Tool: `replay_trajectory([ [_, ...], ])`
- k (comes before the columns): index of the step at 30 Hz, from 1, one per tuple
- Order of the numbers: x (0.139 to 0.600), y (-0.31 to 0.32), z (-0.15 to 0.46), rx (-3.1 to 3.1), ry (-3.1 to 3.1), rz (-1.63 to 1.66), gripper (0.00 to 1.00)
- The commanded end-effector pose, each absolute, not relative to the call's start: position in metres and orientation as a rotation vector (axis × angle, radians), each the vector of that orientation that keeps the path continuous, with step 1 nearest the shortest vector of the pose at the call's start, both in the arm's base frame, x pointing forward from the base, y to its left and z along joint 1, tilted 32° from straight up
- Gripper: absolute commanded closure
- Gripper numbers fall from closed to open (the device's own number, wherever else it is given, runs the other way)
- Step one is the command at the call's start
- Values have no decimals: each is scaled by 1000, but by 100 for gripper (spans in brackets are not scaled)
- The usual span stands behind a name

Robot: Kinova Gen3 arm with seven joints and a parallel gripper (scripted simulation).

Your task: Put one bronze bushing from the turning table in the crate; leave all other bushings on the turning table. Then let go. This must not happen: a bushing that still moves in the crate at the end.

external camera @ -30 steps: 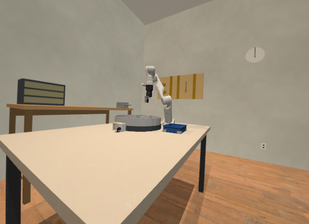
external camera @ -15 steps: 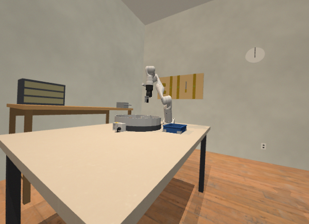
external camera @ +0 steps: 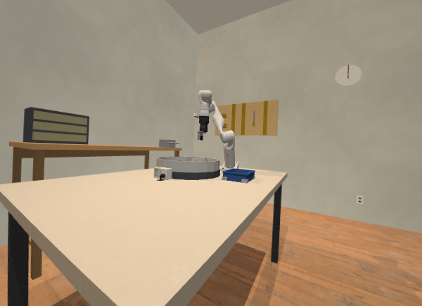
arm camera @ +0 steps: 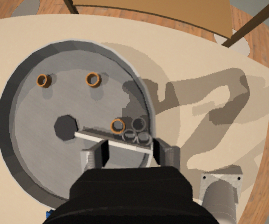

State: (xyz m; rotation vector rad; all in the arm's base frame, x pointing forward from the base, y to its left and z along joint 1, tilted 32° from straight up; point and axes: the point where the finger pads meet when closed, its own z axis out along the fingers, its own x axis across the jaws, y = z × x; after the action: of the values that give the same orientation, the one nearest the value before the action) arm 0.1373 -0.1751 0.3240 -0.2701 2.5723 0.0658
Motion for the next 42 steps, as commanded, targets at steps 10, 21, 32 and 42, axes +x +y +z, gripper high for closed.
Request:
replay_trajectory([
  [10, 137, -175, 324, -270, 2572, 65, 0],
  [21, 137, -175, 324, -270, 2572, 65, 0],
  [32, 137, -175, 324, -270, 2572, 65, 0],
  [42, 137, -175, 324, -270, 2572, 65, 0],
])
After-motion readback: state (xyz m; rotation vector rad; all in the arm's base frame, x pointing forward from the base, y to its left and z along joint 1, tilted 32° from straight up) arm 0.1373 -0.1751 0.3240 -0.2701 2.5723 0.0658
